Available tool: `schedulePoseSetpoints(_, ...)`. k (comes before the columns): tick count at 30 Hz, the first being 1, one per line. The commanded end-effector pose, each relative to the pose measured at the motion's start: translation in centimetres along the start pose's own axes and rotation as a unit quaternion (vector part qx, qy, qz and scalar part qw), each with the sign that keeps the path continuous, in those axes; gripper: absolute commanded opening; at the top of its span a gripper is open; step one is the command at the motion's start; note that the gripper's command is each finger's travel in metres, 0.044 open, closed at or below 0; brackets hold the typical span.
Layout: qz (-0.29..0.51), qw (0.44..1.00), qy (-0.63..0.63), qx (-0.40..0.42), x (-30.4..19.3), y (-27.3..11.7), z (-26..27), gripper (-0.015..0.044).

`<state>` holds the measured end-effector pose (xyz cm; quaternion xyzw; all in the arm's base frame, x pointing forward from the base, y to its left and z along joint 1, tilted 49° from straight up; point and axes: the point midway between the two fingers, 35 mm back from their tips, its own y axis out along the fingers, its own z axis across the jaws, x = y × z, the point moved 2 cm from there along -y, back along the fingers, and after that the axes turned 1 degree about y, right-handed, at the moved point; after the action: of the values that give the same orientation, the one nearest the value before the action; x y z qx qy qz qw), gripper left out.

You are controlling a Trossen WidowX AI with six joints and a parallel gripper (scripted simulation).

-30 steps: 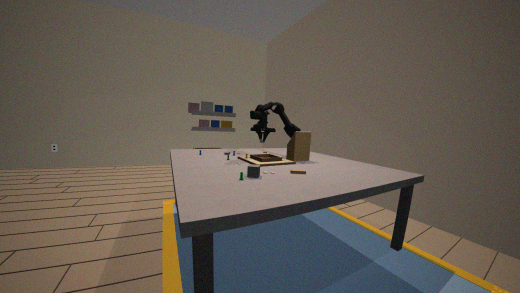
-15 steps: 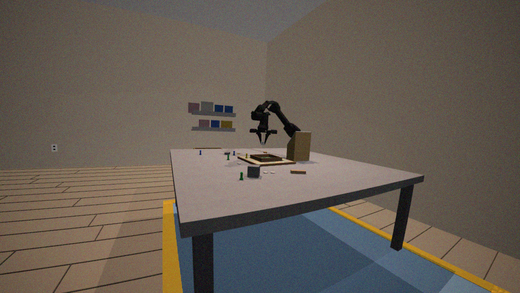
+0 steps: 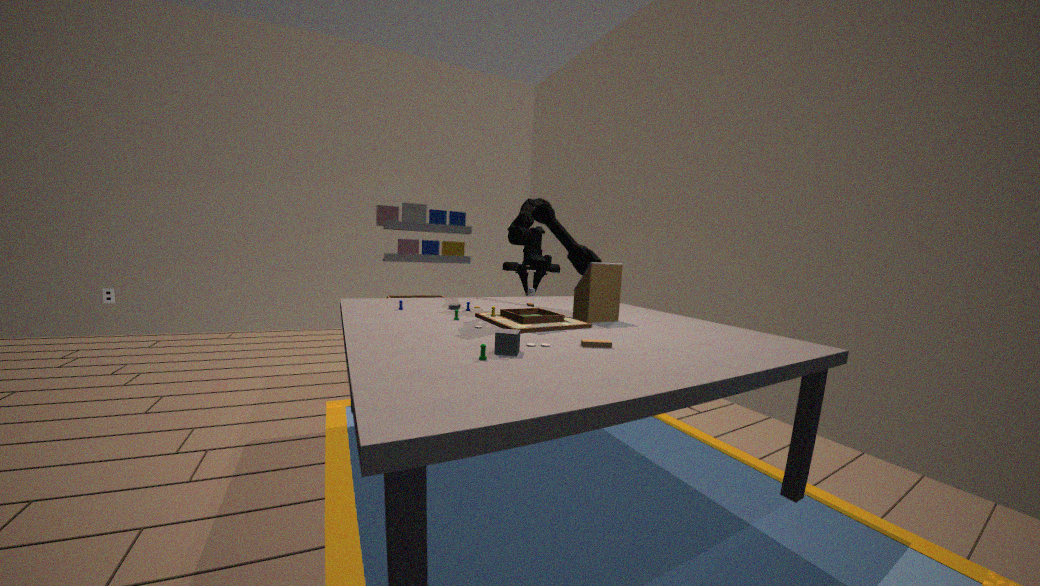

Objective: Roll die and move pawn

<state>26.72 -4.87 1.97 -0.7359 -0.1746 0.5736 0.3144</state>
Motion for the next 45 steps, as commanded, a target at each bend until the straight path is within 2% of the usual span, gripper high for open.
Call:
schedulePoseSetpoints(1, 0.001, 0.998, -0.057, 0.002, 1.4, 0.4, 0.2, 0.0000)
schedulePoseSetpoints(9, -0.019, 0.996, -0.081, 0.016, 1.8, 0.9, 0.4, 0.0000)
schedulePoseSetpoints(22, -0.221, 0.968, -0.082, 0.082, 1.3, 2.2, 1.2, 0.0000)
schedulePoseSetpoints(34, -0.399, 0.913, -0.073, 0.047, 0.8, 2.8, 1.4, 0.0000)
schedulePoseSetpoints(45, -0.408, 0.909, -0.073, 0.042, -2.0, -0.4, -0.5, 0.0000)
